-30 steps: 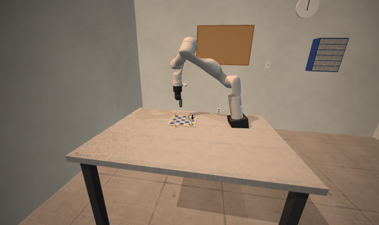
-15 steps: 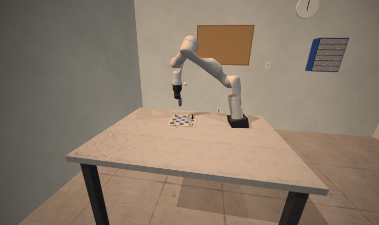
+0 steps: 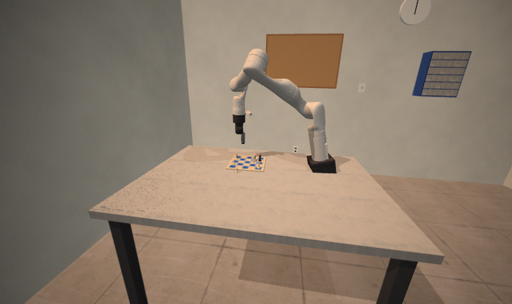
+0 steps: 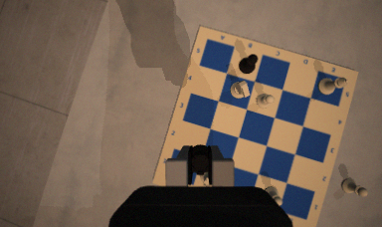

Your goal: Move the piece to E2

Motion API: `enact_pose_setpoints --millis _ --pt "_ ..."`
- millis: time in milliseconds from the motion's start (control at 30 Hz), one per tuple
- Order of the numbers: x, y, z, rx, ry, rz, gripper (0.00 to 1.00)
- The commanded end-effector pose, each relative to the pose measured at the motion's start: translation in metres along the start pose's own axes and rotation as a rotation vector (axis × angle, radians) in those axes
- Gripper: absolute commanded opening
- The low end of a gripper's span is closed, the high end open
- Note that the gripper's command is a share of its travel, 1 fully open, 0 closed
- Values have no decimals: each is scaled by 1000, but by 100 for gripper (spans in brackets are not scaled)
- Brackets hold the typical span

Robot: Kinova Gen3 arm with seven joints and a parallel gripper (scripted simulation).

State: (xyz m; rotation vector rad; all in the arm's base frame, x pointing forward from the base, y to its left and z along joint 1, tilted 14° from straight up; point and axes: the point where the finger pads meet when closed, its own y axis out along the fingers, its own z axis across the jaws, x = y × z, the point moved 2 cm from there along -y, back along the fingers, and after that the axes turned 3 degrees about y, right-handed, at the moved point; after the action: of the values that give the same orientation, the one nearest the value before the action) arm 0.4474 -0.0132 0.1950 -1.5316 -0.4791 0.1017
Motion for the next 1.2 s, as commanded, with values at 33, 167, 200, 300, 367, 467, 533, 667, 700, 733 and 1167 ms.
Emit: enact_pose_setpoints --millis 33,167,200,300,367,467,533,667,700,733,1167 --pt "2 1 8 -1 47 3 0" --pt "4 1 19 0 139 5 0" --pt "4 1 22 0 165 5 0" --pt "6 1 32 0 248 6 0" --pt "7 1 36 0 277 7 0" --pt "8 1 43 -1 338 7 0" --pt "10 1 51 -1 401 7 0" --pt "13 1 66 -2 528 7 0" --pt "14 1 70 -2 560 7 0" --pt "15 1 74 -2 591 7 0" --pt "24 1 112 -2 895 3 0"
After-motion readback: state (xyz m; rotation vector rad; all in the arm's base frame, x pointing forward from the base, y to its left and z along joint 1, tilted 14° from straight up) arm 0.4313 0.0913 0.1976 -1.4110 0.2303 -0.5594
